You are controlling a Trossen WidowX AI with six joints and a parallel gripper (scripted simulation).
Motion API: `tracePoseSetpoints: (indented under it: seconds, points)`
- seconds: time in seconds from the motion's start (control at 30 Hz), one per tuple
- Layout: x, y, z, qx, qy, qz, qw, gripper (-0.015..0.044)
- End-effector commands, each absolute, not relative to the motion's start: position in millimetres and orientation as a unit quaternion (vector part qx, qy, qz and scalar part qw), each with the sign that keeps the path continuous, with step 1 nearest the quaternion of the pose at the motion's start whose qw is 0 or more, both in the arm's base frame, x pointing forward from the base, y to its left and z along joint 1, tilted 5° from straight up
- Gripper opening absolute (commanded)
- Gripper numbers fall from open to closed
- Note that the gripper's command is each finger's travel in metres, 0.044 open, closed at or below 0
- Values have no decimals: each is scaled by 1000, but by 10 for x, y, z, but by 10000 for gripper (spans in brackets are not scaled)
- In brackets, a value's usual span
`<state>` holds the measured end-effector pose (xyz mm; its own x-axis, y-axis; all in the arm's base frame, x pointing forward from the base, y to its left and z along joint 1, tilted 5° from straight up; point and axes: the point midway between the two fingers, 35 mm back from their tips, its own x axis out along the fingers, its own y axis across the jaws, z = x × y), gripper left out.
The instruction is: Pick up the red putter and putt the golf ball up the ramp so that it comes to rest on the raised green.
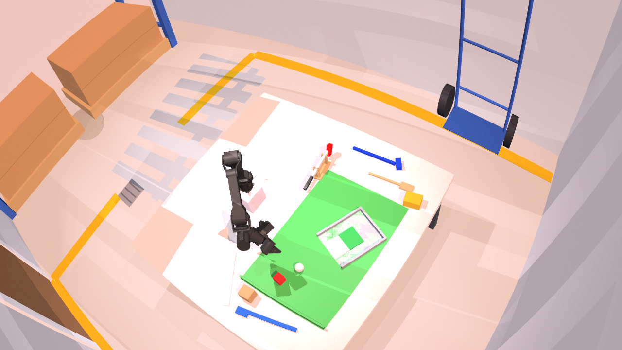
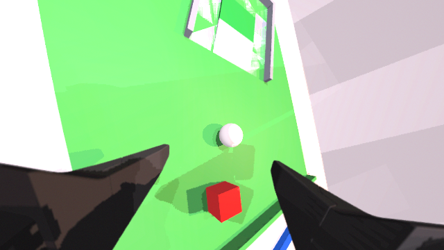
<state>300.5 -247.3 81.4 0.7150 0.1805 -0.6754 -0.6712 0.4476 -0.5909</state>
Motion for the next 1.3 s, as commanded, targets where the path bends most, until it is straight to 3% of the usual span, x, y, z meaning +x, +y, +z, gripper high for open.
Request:
tracePoseSetpoints:
  seconds: [0.0, 0.4, 0.9, 1.27]
  points:
    - [3019, -2447, 812, -453, 270, 267, 806, 426]
    - [3455, -682, 683, -409, 316, 421, 745, 440]
    - [2805, 1282, 563, -442, 389, 536, 605, 440]
    - [2579, 1507, 508, -457, 396, 544, 582, 440]
